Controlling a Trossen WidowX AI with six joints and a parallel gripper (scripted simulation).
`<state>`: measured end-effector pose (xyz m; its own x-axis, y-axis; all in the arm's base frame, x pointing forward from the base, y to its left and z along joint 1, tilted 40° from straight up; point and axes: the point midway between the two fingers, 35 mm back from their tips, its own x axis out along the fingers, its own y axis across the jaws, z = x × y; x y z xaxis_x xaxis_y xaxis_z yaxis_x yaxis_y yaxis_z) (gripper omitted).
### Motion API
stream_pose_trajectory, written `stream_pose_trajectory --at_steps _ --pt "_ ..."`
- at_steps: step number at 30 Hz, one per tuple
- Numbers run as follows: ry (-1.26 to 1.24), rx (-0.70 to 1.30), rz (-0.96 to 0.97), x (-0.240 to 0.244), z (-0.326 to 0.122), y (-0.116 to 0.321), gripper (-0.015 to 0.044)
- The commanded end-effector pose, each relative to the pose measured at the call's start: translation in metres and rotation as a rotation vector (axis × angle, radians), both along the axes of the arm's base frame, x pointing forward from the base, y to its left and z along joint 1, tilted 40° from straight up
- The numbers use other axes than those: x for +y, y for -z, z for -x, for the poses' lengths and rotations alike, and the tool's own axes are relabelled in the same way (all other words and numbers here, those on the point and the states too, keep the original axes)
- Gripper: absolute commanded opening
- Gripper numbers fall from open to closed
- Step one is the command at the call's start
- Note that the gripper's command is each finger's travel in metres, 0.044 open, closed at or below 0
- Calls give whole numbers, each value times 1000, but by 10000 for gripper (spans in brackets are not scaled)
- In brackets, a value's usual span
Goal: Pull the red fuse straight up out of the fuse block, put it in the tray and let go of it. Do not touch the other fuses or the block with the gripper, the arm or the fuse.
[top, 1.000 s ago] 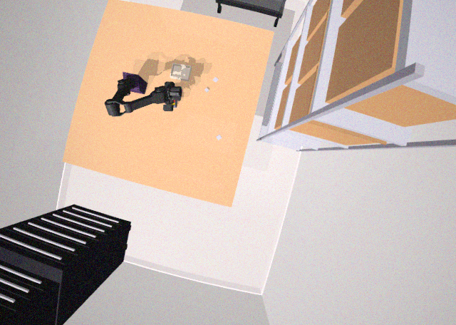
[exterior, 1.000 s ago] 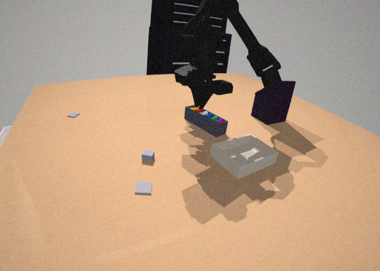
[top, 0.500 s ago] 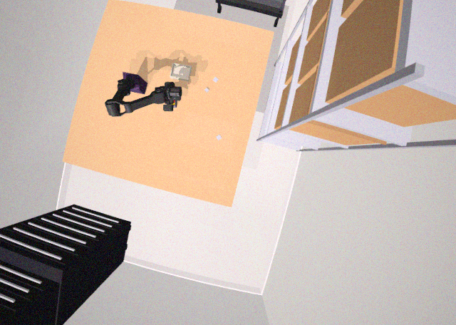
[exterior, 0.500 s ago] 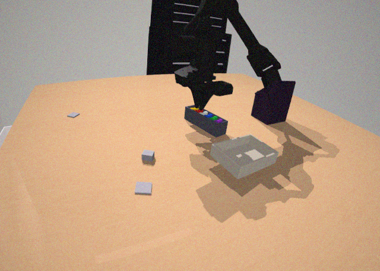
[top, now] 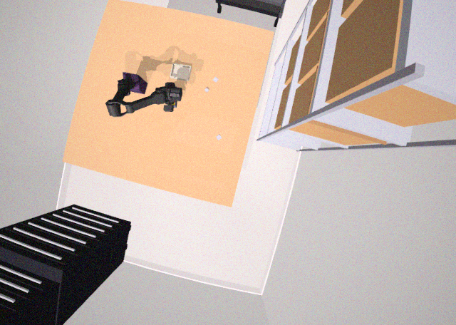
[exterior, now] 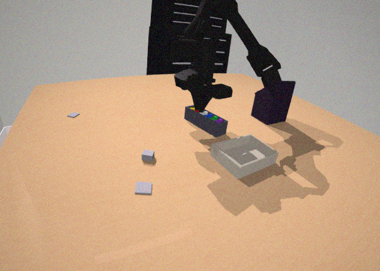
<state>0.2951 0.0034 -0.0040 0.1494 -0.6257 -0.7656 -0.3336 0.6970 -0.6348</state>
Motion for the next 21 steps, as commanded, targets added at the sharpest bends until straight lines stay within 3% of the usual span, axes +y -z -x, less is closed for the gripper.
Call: stream_pose_trajectory --at_steps 1,8,21 --pt "0 -1 0 0 0 0 47" --pt "0 -1 0 0 0 0 1" --pt "-1 0 0 3 0 -4 0"
